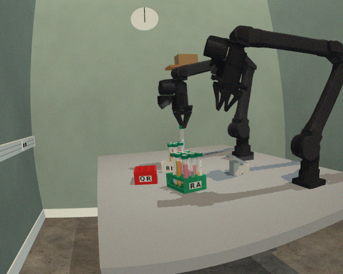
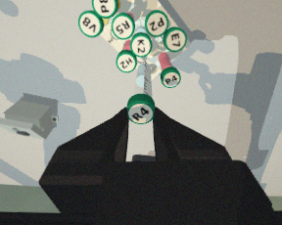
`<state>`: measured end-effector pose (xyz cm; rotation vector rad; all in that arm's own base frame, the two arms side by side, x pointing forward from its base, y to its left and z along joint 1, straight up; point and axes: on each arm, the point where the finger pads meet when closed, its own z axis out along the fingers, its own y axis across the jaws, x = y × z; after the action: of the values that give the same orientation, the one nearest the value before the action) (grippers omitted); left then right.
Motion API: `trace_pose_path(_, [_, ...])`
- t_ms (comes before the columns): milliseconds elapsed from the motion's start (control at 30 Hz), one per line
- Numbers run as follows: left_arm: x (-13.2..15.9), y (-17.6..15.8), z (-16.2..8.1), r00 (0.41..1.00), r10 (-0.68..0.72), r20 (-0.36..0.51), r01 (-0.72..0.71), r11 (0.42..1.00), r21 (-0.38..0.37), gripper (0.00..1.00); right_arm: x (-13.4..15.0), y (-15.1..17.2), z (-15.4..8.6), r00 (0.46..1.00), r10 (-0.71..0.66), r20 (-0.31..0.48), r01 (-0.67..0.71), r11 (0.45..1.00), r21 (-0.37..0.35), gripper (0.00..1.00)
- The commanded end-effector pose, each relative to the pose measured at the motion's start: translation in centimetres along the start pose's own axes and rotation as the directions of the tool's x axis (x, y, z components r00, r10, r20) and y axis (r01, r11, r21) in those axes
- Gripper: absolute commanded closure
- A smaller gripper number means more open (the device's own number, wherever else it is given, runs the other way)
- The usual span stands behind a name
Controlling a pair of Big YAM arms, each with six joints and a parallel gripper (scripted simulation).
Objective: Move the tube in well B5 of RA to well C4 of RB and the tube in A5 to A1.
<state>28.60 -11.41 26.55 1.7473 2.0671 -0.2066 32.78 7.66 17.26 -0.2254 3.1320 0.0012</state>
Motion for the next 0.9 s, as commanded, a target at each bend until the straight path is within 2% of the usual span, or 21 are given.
trace_pose_path(0, [-0.9,0.9,-1.2,1.0,0.012,0.014,-0.012,0.999,-0.032,0.7,-1.2,0.0,-1.1,0.999,-0.004,0.033,0.004,1.0,-0.002,1.0])
trace_pose_path(367, [-0.9,0.9,-1.2,1.0,0.012,0.014,-0.012,0.999,-0.032,0.7,-1.2,0.0,-1.1,0.999,-0.004,0.033,0.004,1.0,-0.002,1.0])
trace_pose_path(600, [-0.9,0.9,-1.2,1.0,0.012,0.014,-0.012,0.999,-0.032,0.7,-2.3,0.9,-1.4,0.999,-0.004,0.051,0.005,1.0,-0.004,1.0])
trace_pose_path(633, [-0.9,0.9,-1.2,1.0,0.012,0.014,-0.012,0.999,-0.032,0.7,-1.3,0.4,-1.1,0.999,-0.004,0.033,0.004,1.0,-0.002,1.0])
trace_pose_path(767, [-0.9,0.9,-1.2,1.0,0.012,0.014,-0.012,0.999,-0.032,0.7,-1.3,0.4,-1.1,0.999,-0.004,0.033,0.004,1.0,-0.002,1.0])
trace_pose_path(800, [-0.9,0.9,-1.2,1.0,0.012,0.014,-0.012,0.999,-0.032,0.7,-2.2,0.9,-1.3,0.999,-0.004,0.049,0.005,1.0,-0.004,1.0])
trace_pose_path(867, [-0.9,0.9,-1.2,1.0,0.012,0.014,-0.012,0.999,-0.032,0.7,-1.8,0.9,-0.7,0.999,-0.004,0.036,0.005,1.0,-0.003,1.0])
